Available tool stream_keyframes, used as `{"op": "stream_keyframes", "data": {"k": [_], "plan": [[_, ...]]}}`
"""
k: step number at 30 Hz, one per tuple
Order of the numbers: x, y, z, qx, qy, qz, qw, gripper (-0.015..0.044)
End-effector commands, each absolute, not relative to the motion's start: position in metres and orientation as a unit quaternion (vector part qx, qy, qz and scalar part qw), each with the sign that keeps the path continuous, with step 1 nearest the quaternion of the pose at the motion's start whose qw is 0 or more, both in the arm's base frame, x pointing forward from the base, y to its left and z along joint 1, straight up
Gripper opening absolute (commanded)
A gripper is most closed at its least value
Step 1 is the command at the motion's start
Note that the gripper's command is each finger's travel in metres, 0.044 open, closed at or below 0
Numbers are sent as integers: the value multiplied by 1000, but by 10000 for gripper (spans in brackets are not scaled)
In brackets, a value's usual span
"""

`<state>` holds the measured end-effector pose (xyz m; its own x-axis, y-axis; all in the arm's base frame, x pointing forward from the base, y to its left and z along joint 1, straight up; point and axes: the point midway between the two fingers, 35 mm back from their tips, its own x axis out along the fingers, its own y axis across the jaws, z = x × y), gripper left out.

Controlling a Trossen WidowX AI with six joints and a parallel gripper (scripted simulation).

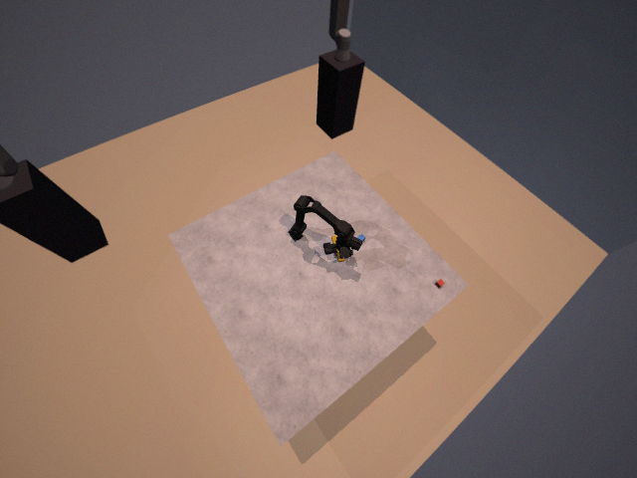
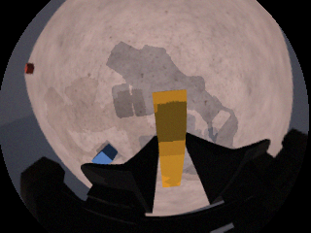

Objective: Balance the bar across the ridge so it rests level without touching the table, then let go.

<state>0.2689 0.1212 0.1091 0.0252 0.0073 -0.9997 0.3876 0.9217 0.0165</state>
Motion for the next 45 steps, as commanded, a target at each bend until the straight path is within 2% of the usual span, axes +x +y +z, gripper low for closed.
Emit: {"op": "stream_keyframes", "data": {"k": [1, 45], "plan": [[268, 122, 108, 146, 685, -136, 700, 0], [268, 122, 105, 146, 685, -136, 700, 0]]}}
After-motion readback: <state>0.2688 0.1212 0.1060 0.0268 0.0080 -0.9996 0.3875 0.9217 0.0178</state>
